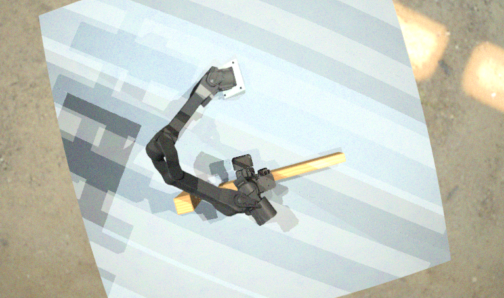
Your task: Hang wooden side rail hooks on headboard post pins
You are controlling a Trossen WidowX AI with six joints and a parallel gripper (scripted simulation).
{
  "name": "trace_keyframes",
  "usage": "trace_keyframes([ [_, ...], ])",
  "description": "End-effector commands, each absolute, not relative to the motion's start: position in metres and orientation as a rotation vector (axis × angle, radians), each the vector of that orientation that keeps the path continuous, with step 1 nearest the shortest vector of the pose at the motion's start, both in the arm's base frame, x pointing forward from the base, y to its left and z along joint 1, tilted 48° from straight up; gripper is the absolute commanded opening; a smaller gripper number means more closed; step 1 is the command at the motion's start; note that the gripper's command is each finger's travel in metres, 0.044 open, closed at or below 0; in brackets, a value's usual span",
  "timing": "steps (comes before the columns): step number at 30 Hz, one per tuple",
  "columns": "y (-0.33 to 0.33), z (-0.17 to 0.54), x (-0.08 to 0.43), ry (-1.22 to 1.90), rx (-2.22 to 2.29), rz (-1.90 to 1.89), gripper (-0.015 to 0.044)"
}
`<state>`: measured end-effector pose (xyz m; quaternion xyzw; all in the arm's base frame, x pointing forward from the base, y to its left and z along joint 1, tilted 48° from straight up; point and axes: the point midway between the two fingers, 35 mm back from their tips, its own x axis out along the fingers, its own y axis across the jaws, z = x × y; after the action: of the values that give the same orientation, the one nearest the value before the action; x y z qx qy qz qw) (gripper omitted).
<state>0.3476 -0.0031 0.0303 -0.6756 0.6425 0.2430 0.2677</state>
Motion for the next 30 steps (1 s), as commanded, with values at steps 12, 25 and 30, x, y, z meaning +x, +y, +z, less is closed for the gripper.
trace_keyframes([
  [12,-0.0029,0.0304,0.3493,1.733,-1.822,0.656,0.0],
  [25,-0.0017,0.0314,0.3492,1.722,-1.816,0.624,0.0],
  [30,-0.0011,0.032,0.3491,1.722,-1.816,0.624,0.0],
])
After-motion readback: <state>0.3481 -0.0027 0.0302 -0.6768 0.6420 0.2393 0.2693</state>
